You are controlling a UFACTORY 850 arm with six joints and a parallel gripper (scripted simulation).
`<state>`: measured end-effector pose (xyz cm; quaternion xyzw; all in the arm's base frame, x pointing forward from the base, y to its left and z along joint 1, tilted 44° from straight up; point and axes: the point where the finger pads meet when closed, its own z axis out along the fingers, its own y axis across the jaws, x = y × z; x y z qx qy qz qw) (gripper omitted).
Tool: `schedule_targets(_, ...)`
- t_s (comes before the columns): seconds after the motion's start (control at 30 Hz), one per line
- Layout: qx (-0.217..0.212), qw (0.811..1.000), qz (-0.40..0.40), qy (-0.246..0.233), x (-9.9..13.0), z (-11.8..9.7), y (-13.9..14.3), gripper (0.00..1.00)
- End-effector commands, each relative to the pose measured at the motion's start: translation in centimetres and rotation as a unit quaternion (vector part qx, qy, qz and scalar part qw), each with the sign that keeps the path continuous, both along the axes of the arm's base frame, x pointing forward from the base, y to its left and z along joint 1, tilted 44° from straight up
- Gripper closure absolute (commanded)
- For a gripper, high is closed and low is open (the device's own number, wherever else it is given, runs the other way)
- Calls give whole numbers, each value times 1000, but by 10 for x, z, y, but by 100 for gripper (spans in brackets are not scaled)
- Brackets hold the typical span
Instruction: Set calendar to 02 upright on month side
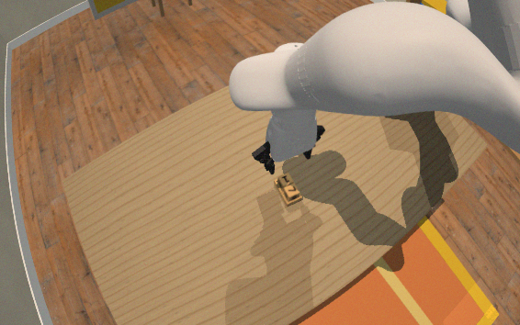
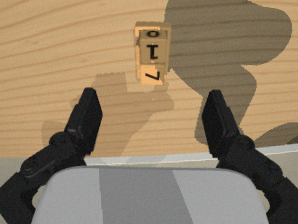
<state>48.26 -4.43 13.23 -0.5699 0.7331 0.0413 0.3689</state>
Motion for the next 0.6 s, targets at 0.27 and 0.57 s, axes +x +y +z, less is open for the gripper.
schedule_targets(0.27, 0, 1000, 0, 0, 0, 0, 0, 0)
schedule_targets(0.57, 0, 1000, 0, 0, -6, 9, -6, 0)
